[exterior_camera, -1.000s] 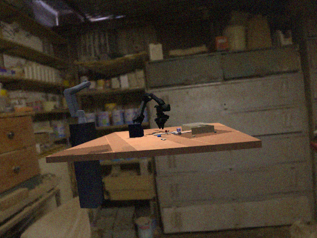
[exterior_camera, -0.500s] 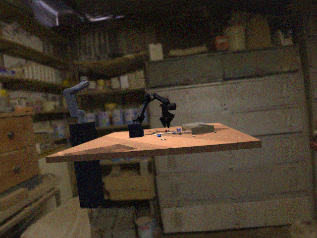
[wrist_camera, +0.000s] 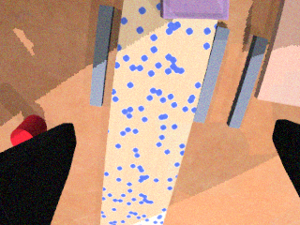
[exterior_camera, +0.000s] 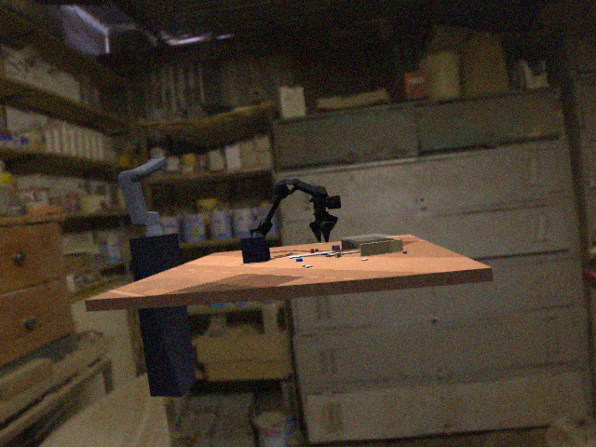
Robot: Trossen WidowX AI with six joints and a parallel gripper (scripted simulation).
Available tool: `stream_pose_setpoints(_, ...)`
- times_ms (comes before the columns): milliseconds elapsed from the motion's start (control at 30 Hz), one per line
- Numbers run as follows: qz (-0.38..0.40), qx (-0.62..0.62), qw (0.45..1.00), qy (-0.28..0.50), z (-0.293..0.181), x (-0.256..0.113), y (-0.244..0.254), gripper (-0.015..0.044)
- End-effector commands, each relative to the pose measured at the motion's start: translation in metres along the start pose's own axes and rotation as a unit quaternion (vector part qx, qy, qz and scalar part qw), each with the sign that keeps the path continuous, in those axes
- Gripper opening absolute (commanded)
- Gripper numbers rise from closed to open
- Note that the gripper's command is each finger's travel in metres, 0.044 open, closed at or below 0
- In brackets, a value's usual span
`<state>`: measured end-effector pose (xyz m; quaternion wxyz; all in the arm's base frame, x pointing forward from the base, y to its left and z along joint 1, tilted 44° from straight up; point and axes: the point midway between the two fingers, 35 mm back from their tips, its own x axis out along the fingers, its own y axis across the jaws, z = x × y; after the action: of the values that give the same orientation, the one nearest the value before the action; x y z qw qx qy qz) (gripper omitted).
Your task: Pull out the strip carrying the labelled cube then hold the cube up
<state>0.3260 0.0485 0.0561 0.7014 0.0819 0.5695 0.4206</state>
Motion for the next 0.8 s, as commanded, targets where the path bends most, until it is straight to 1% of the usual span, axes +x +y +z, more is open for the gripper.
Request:
stream_pose_setpoints(0,0.001,0.001,1.000,-0.002,0.015,-0.002,-0.002,0.0440)
stream_pose_setpoints(500,0.001,0.001,1.000,-0.003,0.060,-0.008,-0.009,0.0440)
stream_pose_setpoints(733,0.001,0.001,1.000,-0.003,0.061,0.001,-0.010,0.0256)
stream_pose_setpoints(767,0.001,0.001,1.000,-0.003,0.061,0.002,-0.010,0.0250)
